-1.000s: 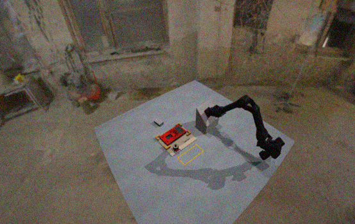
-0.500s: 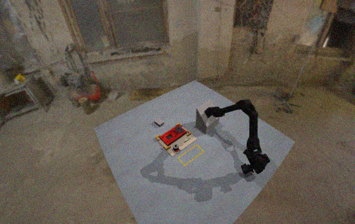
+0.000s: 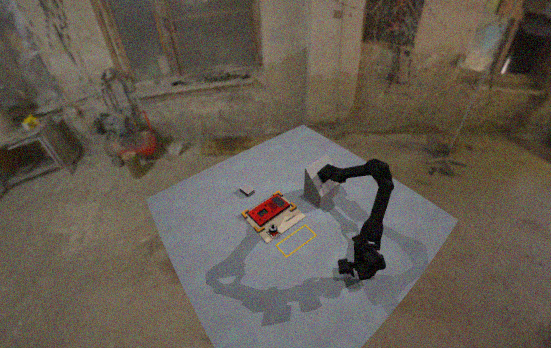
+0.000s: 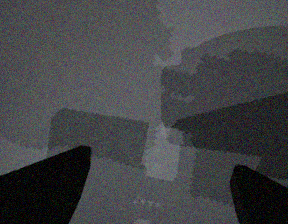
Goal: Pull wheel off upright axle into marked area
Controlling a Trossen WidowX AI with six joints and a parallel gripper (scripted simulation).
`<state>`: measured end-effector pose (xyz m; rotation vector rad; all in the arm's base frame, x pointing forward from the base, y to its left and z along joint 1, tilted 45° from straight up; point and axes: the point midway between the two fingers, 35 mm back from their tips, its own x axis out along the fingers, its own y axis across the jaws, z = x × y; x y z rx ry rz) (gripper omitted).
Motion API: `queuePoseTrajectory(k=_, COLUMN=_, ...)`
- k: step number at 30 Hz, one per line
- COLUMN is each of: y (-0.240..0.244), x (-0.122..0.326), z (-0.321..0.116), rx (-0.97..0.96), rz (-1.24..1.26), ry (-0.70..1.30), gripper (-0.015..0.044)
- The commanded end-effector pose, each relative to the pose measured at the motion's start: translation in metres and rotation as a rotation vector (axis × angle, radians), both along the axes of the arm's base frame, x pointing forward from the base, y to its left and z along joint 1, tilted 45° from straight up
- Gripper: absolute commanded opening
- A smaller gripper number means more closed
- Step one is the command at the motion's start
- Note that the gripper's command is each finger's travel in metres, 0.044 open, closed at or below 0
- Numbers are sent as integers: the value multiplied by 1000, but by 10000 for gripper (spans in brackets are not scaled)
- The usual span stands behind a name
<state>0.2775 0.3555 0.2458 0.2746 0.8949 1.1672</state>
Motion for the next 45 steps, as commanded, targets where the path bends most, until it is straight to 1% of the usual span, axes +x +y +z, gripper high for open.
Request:
queuePoseTrajectory(k=1, y=-27, x=32, z=-30, rx=-74, rz=-60, ry=33, gripper=300)
queuePoseTrajectory(k=6, y=-67, x=64, z=-64, rx=-151, rz=-126, ry=81, gripper=300)
queuePoseTrajectory(k=12, y=-126, x=97, z=-103, rx=-230, rz=-269, ry=193, gripper=300)
queuePoseTrajectory(k=20, y=-202, x=117, z=-150, rx=-293, rz=-351, ry=326, gripper=300)
queuePoseTrajectory(k=28, y=-289, x=116, z=-197, rx=-300, rz=-422, ry=495, gripper=300)
queuePoseTrajectory(k=37, y=-379, x=88, z=-240, rx=-214, rz=-500, ry=689, gripper=300)
queuePoseTrajectory(k=39, y=-385, x=85, z=-242, rx=-204, rz=-505, ry=702, gripper=300)
queuePoseTrajectory(k=45, y=-379, x=87, z=-247, rx=-205, rz=-505, ry=702, gripper=300)
